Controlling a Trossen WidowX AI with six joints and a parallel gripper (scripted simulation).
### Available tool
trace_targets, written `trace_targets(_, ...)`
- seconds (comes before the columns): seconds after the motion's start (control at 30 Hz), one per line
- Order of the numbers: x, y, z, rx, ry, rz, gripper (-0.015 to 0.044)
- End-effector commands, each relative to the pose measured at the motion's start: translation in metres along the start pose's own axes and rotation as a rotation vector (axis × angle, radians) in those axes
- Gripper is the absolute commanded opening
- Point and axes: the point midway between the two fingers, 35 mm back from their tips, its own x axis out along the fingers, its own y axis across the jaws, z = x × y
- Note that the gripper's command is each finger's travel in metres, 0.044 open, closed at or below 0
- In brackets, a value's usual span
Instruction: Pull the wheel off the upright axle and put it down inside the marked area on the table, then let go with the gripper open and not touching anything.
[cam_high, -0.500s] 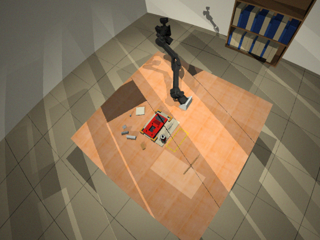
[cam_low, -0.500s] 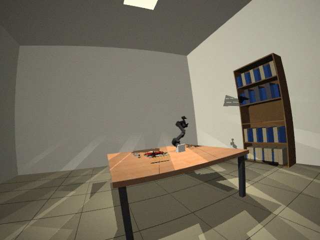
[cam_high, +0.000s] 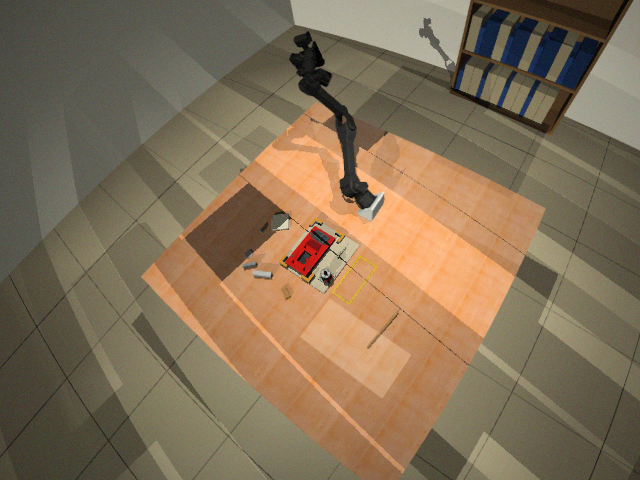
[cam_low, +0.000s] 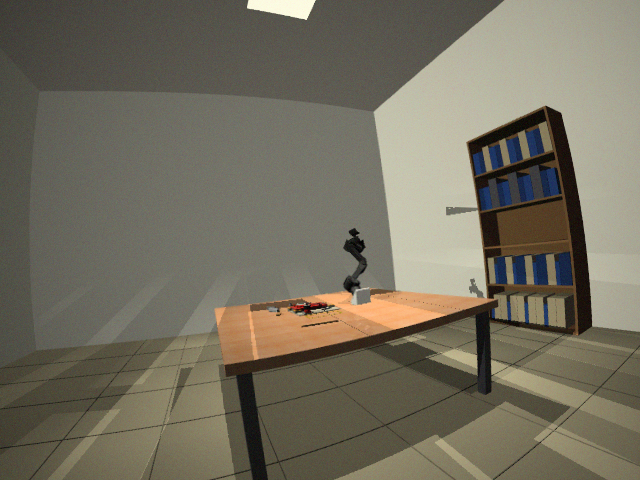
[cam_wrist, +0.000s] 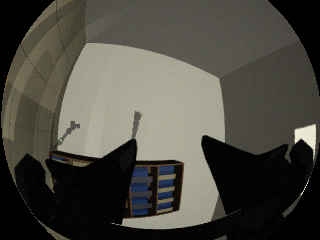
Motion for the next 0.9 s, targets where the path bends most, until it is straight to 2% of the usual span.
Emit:
trace_targets(0.0, -0.01, -0.025, 0.02, -0.036, -0.052, -0.072, 0.03)
trace_targets(0.37, -0.06, -0.105, 0.092, -0.101, -0.277, -0.291, 0.03)
trace_targets(0.53, -0.08, -0.129, 0.111, -0.123, -0.339, -0.364, 0.03)
trace_targets(0.87, -0.154, -0.203, 0.157, -0.203, -0.482, -0.622, 0.03)
